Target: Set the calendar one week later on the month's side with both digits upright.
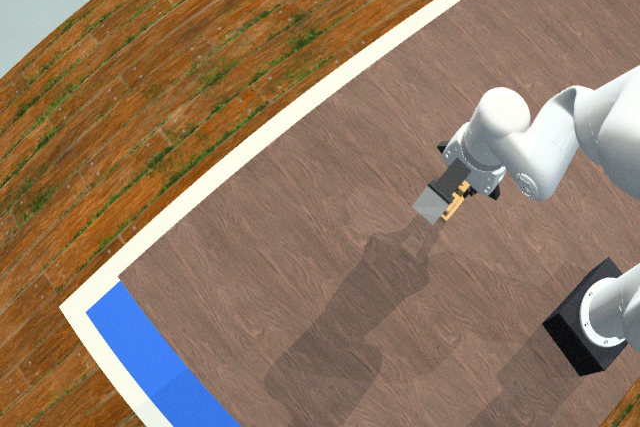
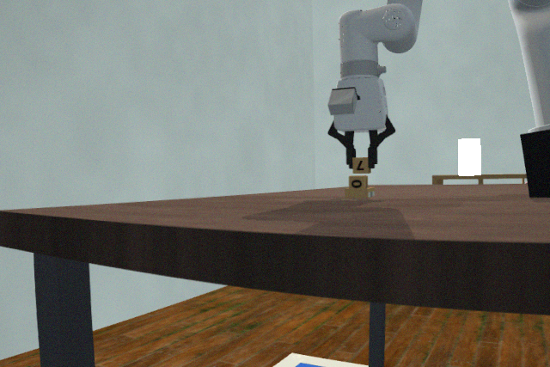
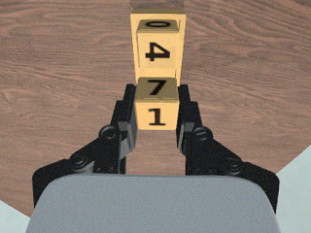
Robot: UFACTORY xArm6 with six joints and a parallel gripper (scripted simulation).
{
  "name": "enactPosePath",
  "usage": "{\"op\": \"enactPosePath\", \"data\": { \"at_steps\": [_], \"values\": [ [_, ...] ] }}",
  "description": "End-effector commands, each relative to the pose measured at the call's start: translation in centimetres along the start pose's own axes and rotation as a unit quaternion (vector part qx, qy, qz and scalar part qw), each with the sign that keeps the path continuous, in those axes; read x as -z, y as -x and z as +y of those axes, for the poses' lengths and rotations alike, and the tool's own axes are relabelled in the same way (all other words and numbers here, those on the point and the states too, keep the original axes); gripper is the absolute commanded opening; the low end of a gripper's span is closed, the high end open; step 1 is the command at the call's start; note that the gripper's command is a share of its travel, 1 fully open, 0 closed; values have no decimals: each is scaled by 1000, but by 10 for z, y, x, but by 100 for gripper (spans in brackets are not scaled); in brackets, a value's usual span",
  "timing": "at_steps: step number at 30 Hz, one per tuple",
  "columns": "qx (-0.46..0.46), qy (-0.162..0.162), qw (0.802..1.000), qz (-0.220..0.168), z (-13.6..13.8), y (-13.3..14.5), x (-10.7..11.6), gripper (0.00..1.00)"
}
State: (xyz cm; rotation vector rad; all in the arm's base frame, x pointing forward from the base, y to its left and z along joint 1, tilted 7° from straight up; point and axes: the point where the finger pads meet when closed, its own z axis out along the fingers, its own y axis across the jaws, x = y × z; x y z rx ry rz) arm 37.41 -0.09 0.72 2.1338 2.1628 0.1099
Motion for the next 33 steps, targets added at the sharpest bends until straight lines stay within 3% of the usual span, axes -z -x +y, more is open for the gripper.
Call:
{"op": "enactPosePath", "data": {
  "at_steps": [1, 33],
  "values": [
    [0, 2, 1000, 0, 1, 0, 1, 27],
    [0, 2, 1000, 0, 1, 0, -21, 27]
  ]
}}
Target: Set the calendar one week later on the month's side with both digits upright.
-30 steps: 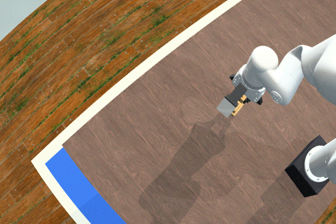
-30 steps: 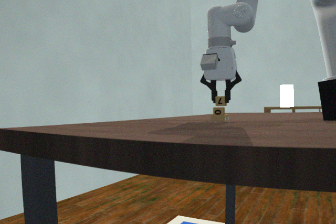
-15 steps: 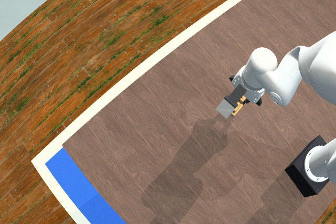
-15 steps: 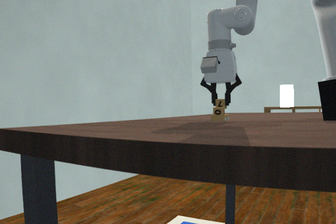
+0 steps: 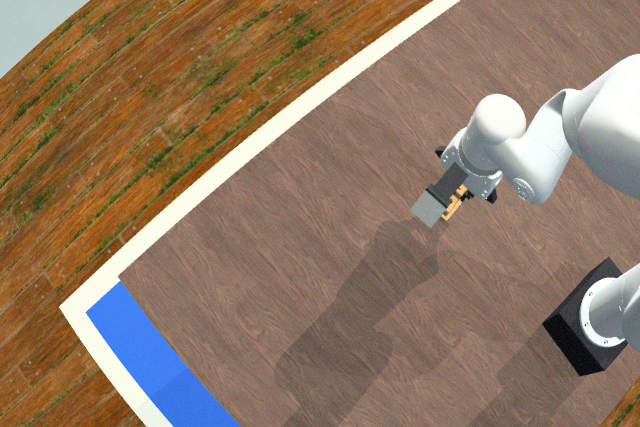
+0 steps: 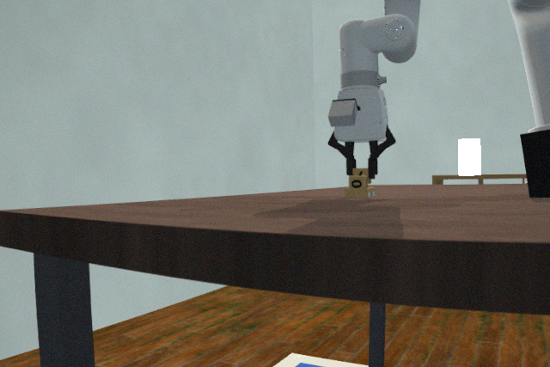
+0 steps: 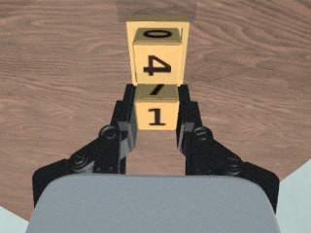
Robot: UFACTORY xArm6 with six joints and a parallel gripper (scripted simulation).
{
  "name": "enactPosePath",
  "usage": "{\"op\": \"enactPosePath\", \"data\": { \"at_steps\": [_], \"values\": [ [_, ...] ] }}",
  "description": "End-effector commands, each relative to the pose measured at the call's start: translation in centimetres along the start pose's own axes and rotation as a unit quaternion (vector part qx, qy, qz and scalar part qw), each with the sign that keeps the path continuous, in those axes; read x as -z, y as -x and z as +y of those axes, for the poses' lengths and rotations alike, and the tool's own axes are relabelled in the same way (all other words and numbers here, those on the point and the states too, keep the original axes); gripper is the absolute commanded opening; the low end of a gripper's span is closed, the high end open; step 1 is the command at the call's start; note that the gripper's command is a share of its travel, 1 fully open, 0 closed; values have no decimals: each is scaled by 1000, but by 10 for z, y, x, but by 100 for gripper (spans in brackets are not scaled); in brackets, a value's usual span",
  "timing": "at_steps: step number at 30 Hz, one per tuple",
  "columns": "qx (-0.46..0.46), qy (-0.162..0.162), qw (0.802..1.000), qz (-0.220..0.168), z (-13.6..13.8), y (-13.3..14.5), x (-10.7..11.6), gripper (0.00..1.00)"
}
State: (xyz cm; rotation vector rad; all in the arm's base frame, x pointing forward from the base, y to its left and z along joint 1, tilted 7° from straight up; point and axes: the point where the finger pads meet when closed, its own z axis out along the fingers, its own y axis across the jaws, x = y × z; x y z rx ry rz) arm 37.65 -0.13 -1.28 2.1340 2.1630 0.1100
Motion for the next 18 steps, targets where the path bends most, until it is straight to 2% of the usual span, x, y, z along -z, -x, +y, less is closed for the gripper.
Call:
{"op": "enactPosePath", "data": {
  "at_steps": [1, 18],
  "values": [
    [0, 2, 1000, 0, 1, 0, -1, 27],
    [0, 2, 1000, 0, 1, 0, -3, 27]
  ]
}}
